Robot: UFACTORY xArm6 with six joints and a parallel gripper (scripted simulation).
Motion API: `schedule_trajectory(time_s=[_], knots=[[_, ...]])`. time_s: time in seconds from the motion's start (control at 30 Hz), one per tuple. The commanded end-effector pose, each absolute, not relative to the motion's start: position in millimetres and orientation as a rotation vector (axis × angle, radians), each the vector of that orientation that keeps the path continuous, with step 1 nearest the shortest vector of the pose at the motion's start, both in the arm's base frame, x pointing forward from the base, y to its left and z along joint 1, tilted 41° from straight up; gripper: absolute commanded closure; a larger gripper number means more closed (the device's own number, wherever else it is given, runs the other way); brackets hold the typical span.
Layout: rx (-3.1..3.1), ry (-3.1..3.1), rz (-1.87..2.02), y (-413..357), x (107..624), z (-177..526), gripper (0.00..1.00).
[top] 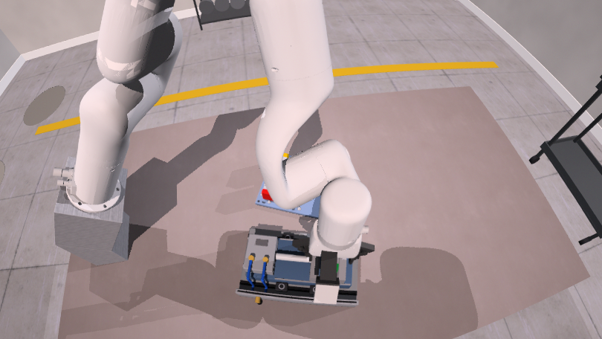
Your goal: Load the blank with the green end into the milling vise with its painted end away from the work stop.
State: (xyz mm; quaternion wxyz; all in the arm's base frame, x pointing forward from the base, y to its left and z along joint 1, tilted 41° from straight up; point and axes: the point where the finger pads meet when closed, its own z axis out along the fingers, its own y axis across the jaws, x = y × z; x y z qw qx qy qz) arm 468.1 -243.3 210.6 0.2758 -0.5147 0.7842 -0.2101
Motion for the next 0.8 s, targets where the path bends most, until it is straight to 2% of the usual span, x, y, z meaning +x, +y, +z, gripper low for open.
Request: schedule_trajectory(time_s=[0.0, 0.77], knots=[[-1.382, 2.106, -0.568, -243.8, 468.1, 212.4, 0.00], [-1.382, 2.106, -0.568, -243.6, 465.8, 215.0, 0.00]])
